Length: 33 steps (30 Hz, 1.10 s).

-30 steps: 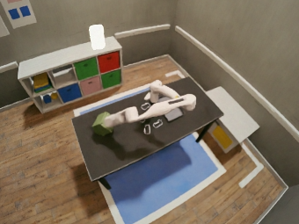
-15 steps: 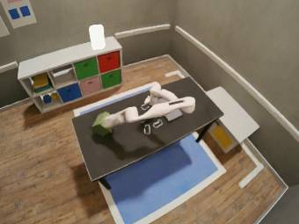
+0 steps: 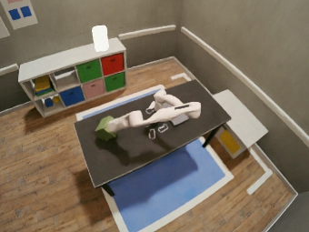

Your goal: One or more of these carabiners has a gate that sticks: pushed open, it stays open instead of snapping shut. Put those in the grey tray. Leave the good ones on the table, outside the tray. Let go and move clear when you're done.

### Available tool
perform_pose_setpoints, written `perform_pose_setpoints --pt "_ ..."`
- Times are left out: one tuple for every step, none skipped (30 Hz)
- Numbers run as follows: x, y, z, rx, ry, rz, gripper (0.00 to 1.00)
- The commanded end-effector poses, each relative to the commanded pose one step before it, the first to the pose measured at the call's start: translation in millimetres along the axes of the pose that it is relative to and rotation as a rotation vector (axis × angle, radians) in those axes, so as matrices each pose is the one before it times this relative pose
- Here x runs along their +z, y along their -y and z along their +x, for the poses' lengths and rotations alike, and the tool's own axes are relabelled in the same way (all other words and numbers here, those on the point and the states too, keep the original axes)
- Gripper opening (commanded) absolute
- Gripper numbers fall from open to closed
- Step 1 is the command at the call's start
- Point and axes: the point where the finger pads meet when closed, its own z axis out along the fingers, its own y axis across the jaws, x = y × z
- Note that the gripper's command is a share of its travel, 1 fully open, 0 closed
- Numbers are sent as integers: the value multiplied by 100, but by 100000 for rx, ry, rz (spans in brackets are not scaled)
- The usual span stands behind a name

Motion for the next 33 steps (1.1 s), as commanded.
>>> perform_pose_setpoints --pt "472 11 320 986 -1111 232 100" --pt "0 0 0 0 0 0 100" --pt "0 0 0 0 0 0 100" --pt "0 0 0 0 0 0 100" --pt "0 0 0 0 0 0 100" --pt "0 0 0 0 0 0 100" --pt "0 0 0 0 0 0 100" --pt "0 0 0 0 0 0 100" --pt "0 0 0 0 0 0 100" --pt "0 0 0 0 0 0 100" --pt "583 -27 92 155 -197 -49 100" --pt "0 0 0 0 0 0 100" --pt "0 0 0 0 0 0 100" --pt "0 0 0 0 0 0 100" --pt "0 0 0 0 0 0 100" --pt "0 0 0 0 0 0 100" --pt "0 0 0 0 0 0 100" --pt "0 0 0 0 0 0 100" --pt "0 0 0 0 0 0 100" --pt "0 0 0 0 0 0 100" --pt "0 0 0 0 0 0 100" --pt "0 0 0 0 0 0 100" --pt "0 0 0 0 0 0 100" --pt "0 0 0 0 0 0 100" --pt "0 0 0 0 0 0 100" --pt "0 0 0 0 0 0 100" --pt "0 0 0 0 0 0 100" --pt "-180 129 -68 -1036 457 287 75" --pt "0 0 0 0 0 0 75" --pt "0 0 0 0 0 0 75" --pt "0 0 0 0 0 0 75" --pt "0 0 0 0 0 0 75" --pt "0 0 0 0 0 0 75"
